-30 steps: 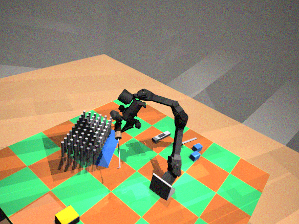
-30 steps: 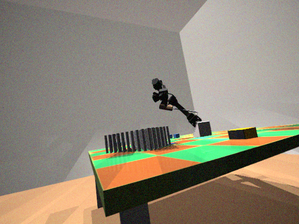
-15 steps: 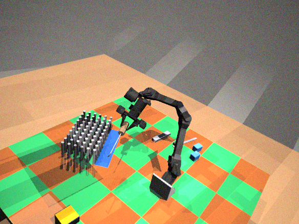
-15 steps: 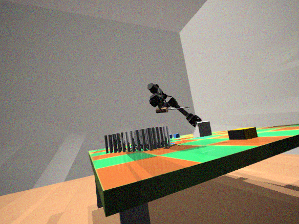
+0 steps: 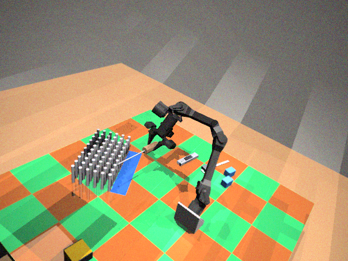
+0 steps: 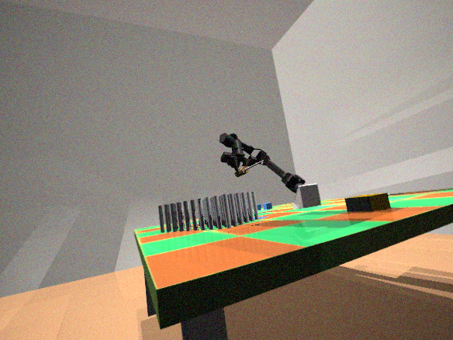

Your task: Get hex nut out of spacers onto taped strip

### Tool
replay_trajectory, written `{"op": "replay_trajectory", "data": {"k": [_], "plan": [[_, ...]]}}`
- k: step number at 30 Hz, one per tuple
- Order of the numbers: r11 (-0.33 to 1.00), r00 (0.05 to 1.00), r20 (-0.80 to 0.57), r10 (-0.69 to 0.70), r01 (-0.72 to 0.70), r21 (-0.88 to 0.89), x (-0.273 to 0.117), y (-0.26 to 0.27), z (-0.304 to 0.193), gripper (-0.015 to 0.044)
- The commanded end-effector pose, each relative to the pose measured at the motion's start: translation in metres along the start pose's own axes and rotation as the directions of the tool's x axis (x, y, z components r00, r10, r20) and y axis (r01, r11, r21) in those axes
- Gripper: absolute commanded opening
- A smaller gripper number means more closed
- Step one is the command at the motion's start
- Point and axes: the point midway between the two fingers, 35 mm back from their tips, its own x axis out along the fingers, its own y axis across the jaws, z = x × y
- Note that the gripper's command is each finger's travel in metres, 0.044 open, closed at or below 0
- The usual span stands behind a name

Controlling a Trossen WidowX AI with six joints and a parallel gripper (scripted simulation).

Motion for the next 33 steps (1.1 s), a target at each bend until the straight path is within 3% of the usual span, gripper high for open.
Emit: {"op": "replay_trajectory", "data": {"k": [1,10,20,29,33], "plan": [[0.992,1.000,-0.004,0.003,-0.003,0.125,-0.004,-0.002,0.012,0.0000],[0.906,1.000,-0.002,0.005,-0.003,0.424,-0.011,-0.009,0.041,0.0000],[0.707,1.000,0.002,0.007,-0.006,0.707,-0.019,-0.020,0.073,0.0000],[0.460,1.000,0.008,0.009,-0.011,0.888,-0.025,-0.031,0.099,0.0000],[0.439,1.000,0.008,0.009,-0.011,0.898,-0.026,-0.032,0.100,0.0000]]}}
